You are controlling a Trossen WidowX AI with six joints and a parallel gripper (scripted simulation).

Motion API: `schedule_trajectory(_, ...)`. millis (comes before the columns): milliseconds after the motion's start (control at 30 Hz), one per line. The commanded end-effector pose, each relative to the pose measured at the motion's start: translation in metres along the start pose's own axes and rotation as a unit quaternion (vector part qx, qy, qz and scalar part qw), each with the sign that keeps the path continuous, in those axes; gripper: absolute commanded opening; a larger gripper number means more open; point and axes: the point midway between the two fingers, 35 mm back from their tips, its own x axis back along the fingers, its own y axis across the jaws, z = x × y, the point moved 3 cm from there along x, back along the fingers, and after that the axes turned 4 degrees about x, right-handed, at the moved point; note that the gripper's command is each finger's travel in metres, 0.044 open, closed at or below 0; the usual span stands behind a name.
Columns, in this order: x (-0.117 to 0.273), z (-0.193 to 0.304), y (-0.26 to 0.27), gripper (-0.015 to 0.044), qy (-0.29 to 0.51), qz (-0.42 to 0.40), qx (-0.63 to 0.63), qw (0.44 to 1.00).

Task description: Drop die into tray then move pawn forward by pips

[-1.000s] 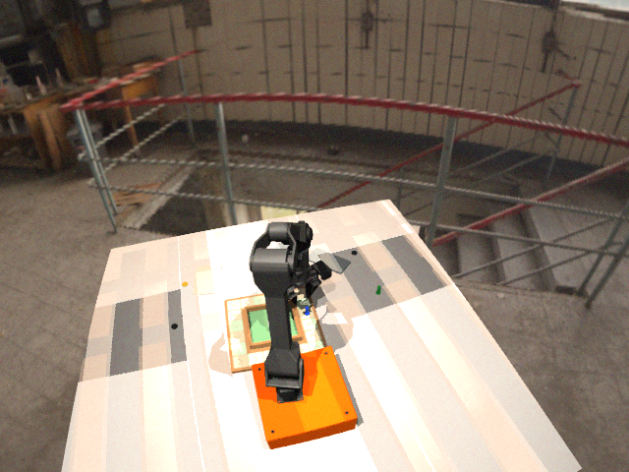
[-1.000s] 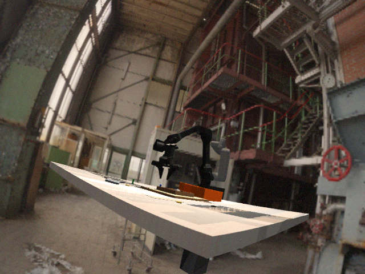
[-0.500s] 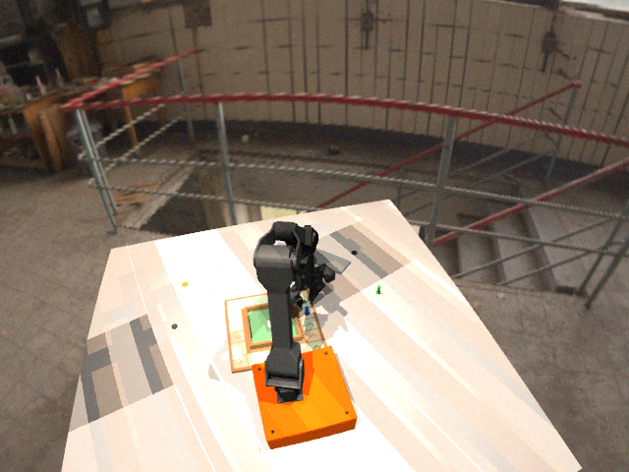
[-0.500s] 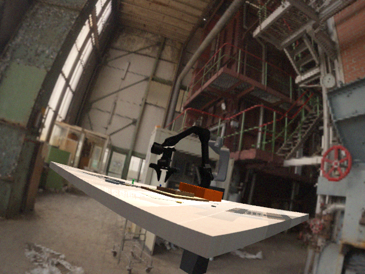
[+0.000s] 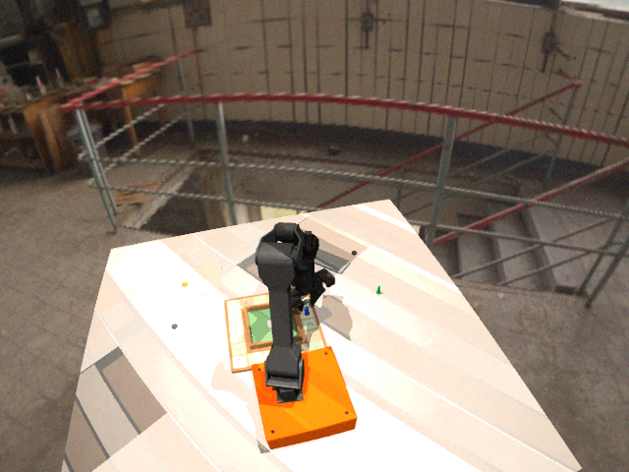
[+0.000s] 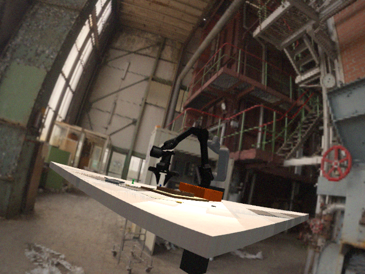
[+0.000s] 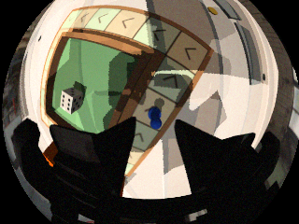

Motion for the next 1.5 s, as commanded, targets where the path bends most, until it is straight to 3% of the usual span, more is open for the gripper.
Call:
schedule_trajectory(0,-0.008,0.0,0.0,0.02,0.001,0.001,0.002,1.0)
schedule_trajectory(300,-0.02,0.001,0.0,0.02,0.001,0.001,0.002,1.0)
schedule_trajectory(500,-0.02,0.001,0.0,0.0043,0.001,0.001,0.002,1.0)
schedule_trajectory(833,-0.019,0.001,0.0,0.0,0.001,0.001,0.002,1.0)
schedule_trajectory(1467,0.103,-0.003,-0.003,0.0,0.001,0.002,0.002,1.0)
